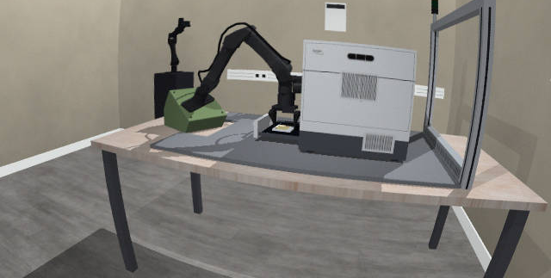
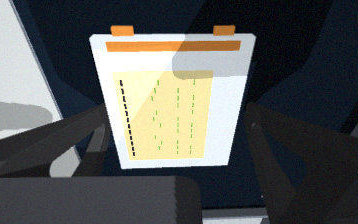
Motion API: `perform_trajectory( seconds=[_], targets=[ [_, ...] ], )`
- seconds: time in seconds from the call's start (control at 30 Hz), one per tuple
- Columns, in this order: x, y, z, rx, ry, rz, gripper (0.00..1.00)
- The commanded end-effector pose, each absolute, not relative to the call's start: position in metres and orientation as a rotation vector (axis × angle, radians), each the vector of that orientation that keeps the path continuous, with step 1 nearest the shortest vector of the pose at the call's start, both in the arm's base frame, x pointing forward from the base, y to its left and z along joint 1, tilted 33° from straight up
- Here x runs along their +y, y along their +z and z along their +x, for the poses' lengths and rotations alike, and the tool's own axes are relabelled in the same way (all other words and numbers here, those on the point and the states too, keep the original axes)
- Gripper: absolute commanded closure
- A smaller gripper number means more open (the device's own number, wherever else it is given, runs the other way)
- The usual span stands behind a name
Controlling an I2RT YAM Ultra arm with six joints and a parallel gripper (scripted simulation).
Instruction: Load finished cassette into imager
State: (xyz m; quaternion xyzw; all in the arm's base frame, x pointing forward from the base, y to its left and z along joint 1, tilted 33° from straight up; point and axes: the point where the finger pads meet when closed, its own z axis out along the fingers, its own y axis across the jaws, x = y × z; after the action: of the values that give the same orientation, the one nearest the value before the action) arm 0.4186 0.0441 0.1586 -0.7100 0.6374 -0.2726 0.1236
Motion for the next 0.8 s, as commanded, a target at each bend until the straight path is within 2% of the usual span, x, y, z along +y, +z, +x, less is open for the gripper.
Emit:
perform_trajectory(
  seconds=[0.0,0.2,0.37,0.47,0.77],
  targets=[
    [0.055,0.187,0.428,1.781,-0.838,-2.012,0.09],
    [0.055,0.171,0.427,1.817,-0.8,-2.063,0.09],
    [0.055,0.192,0.432,1.765,-0.859,-1.997,0.09],
    [0.053,0.176,0.424,1.77,-0.854,-2.02,0.09],
    [0.056,0.193,0.434,1.753,-0.876,-1.982,0.09]
  ],
)
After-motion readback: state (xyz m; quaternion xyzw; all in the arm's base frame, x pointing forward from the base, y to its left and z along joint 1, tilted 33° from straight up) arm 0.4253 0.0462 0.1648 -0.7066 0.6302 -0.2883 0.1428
